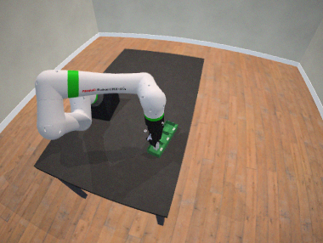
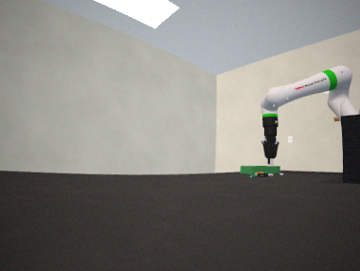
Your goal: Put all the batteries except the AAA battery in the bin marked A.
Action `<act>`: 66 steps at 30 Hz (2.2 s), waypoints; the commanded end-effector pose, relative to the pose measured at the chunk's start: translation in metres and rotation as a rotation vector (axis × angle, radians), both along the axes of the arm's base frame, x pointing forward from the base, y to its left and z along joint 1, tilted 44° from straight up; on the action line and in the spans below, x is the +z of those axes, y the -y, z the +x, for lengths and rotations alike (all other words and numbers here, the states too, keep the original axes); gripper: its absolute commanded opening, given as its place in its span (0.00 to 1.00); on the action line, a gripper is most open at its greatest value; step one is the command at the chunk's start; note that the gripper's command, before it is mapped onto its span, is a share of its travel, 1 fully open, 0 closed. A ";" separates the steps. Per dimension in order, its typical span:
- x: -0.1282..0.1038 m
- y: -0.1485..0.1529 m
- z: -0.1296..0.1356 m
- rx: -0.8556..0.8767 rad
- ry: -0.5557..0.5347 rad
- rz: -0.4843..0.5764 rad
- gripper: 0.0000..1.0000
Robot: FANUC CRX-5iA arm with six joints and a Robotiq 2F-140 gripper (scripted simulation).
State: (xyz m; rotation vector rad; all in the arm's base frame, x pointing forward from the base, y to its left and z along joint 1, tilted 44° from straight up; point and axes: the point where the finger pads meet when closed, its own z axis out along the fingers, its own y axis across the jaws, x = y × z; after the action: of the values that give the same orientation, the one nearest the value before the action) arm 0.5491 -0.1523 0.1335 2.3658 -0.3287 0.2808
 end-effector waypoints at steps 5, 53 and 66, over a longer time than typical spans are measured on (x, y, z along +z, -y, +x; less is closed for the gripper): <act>0.003 -0.003 0.000 0.000 0.000 0.000 0.05; -0.009 -0.087 0.006 0.000 0.000 0.000 0.05; -0.028 -0.088 0.010 0.000 0.000 0.000 0.05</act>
State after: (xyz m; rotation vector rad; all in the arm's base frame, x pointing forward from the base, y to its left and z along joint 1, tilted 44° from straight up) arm 0.5578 -0.0595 0.1108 2.3658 -0.3287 0.2806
